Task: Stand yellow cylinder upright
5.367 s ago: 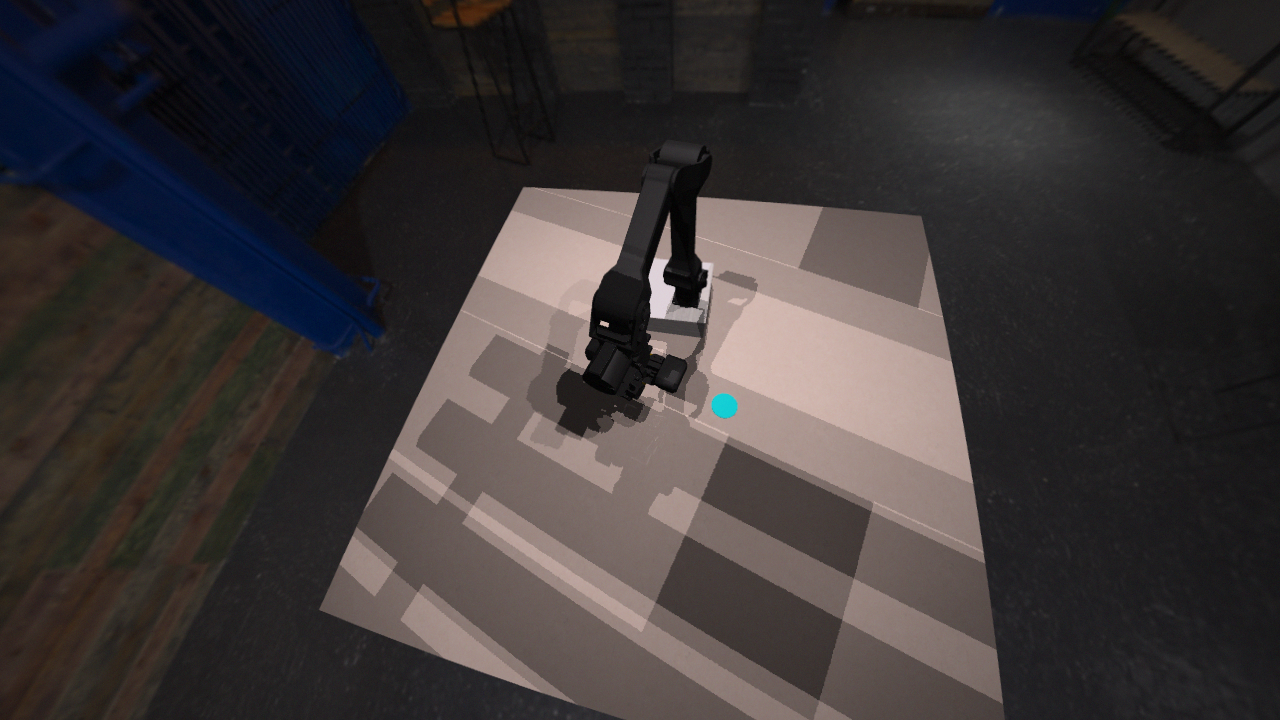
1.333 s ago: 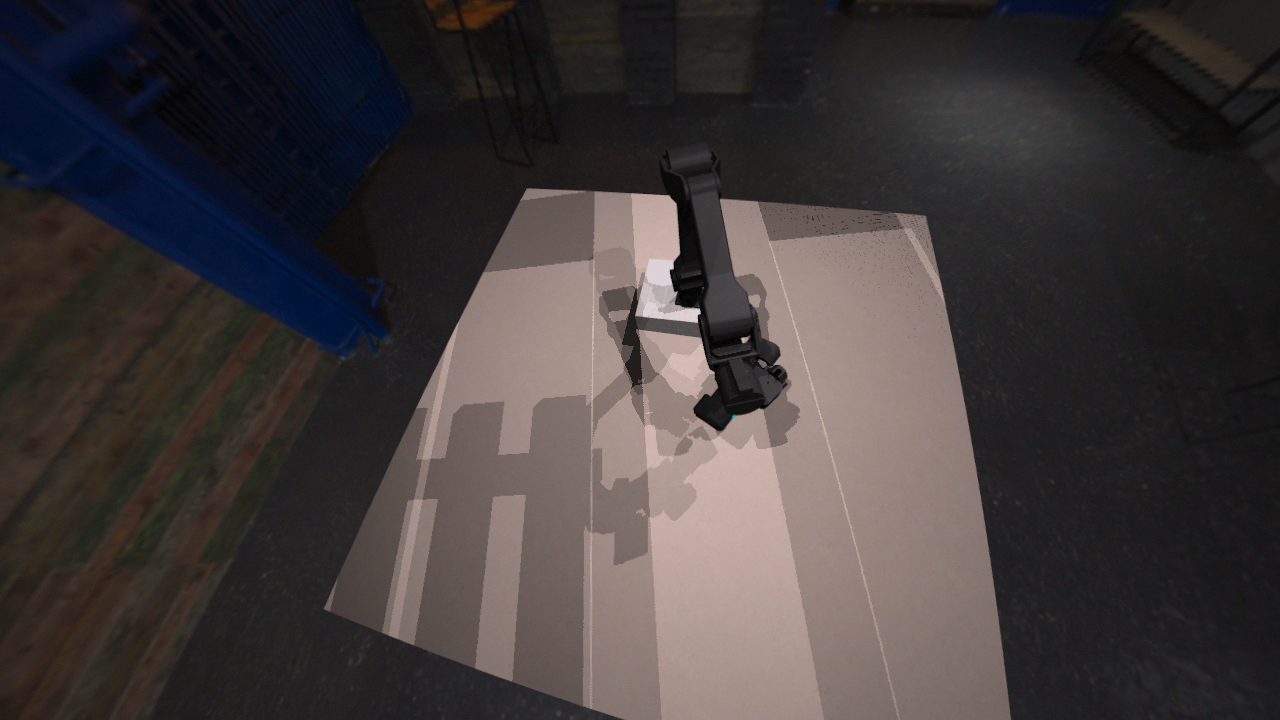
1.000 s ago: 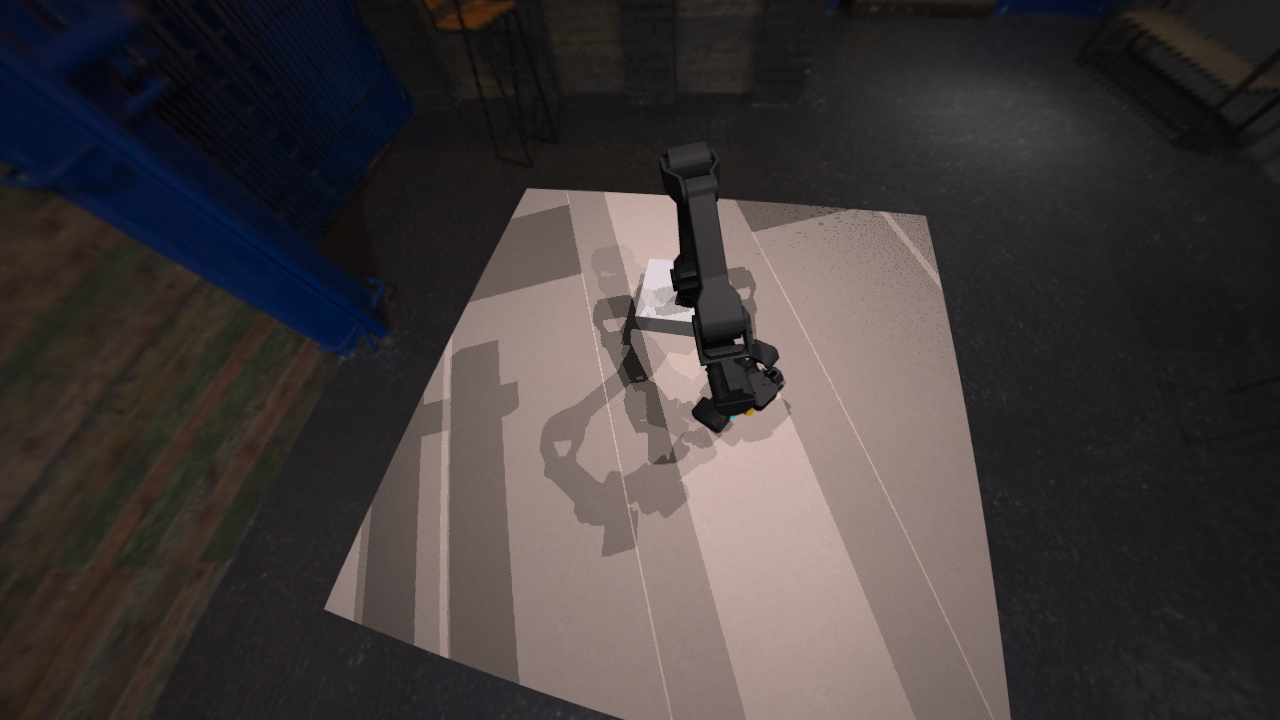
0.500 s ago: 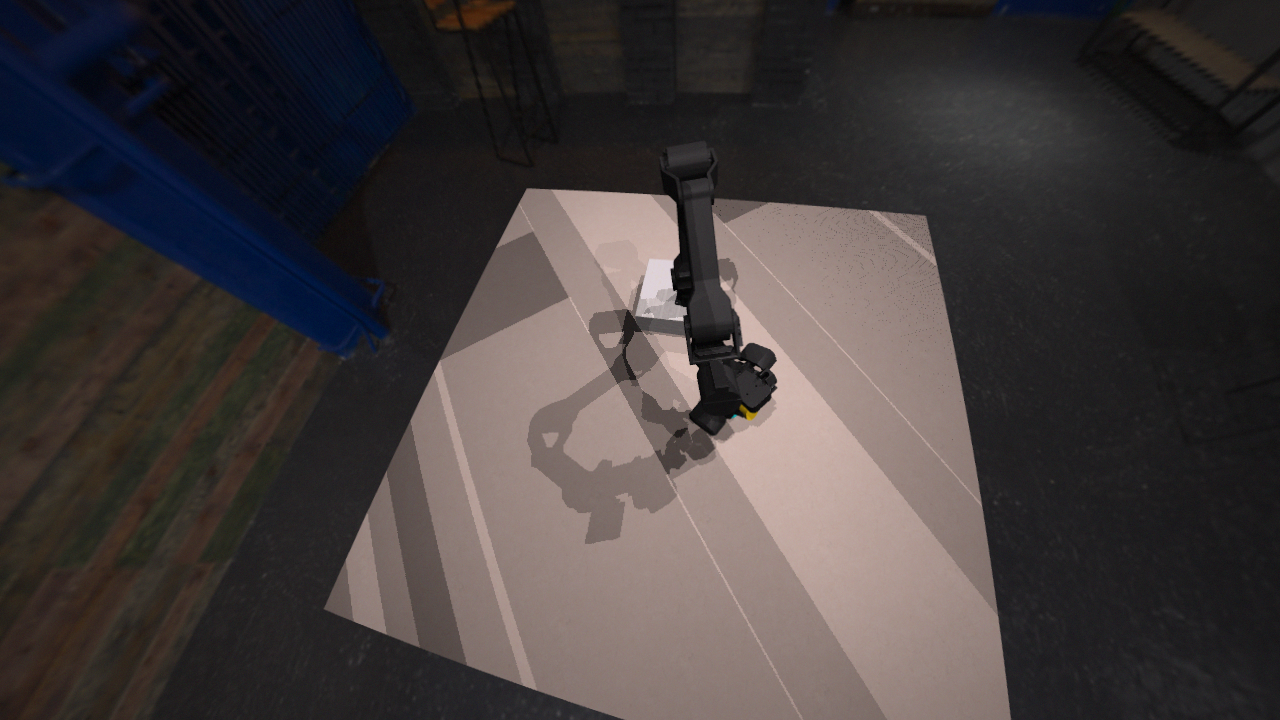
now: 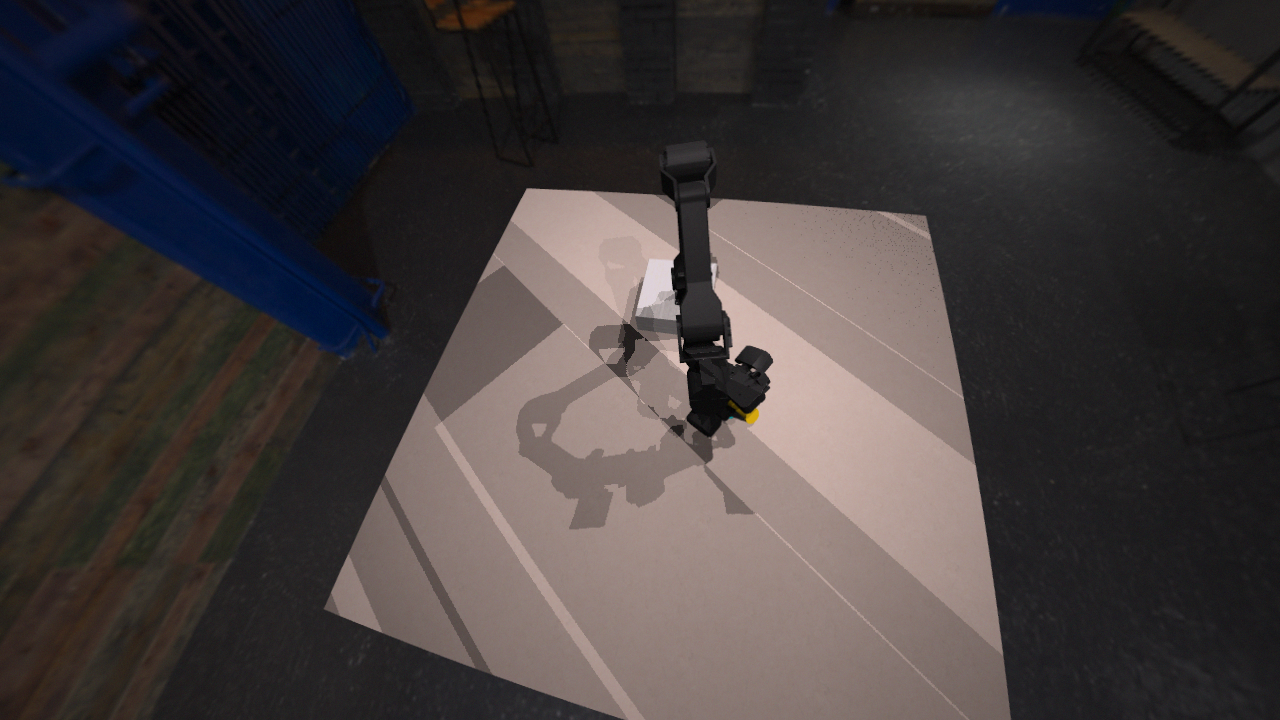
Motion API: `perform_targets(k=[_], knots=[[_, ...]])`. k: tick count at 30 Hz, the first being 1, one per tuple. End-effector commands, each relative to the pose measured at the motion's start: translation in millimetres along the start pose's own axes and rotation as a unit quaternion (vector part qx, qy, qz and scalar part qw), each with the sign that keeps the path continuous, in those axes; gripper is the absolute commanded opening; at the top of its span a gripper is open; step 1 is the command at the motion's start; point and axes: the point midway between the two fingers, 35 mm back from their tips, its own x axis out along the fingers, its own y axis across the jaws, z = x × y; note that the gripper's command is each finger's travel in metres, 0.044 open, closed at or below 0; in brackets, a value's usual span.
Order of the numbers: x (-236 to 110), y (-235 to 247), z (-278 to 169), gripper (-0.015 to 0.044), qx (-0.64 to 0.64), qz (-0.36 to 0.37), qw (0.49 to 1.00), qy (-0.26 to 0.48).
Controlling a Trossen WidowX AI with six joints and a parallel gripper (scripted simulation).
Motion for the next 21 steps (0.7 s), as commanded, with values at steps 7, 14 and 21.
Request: perform_targets(k=[7, 14, 21], knots=[[1.4, -1.4, -2.3, 0.0105, 0.007, 0.007, 0.999, -0.033], [1.1, -3.3, -2.6, 0.0105, 0.008, 0.009, 0.998, -0.058], [0.3, -5.0, -3.1, 0.0105, 0.008, 0.011, 0.997, -0.082]])
